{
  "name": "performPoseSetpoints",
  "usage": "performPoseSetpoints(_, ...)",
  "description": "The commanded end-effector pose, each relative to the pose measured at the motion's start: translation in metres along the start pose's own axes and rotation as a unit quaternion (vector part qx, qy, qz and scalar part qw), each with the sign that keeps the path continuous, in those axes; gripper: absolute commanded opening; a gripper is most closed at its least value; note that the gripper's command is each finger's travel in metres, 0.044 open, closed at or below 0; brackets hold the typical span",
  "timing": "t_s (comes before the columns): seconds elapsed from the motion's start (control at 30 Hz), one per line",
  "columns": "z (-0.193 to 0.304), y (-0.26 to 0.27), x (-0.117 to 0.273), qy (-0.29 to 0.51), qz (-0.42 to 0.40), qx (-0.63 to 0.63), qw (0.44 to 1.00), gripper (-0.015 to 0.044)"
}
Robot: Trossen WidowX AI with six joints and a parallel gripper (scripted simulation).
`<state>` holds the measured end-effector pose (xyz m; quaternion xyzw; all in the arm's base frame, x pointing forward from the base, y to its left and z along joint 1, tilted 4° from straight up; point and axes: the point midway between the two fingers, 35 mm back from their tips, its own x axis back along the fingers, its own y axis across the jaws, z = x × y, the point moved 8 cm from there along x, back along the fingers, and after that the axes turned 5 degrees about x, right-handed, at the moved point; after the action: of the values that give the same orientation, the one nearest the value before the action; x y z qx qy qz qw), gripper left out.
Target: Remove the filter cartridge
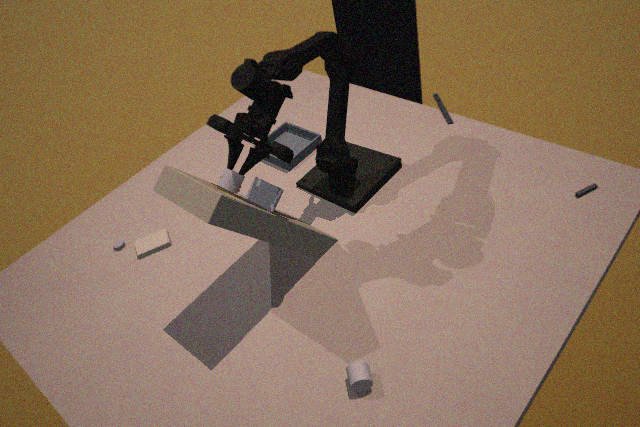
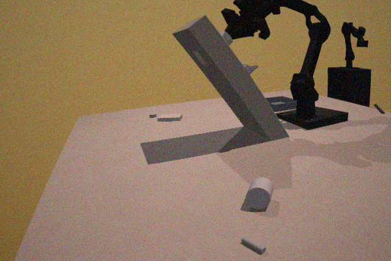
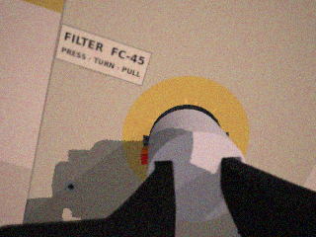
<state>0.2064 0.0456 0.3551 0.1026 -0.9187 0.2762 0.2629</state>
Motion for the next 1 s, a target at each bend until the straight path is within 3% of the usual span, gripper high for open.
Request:
performPoseSetpoints(0.0,0.001,0.0,0.024,0.0,0.0,-0.003,1.0,0.0)
performPoseSetpoints(0.97,0.069,0.036,0.014,0.002,-0.001,-0.003,1.0,0.0)
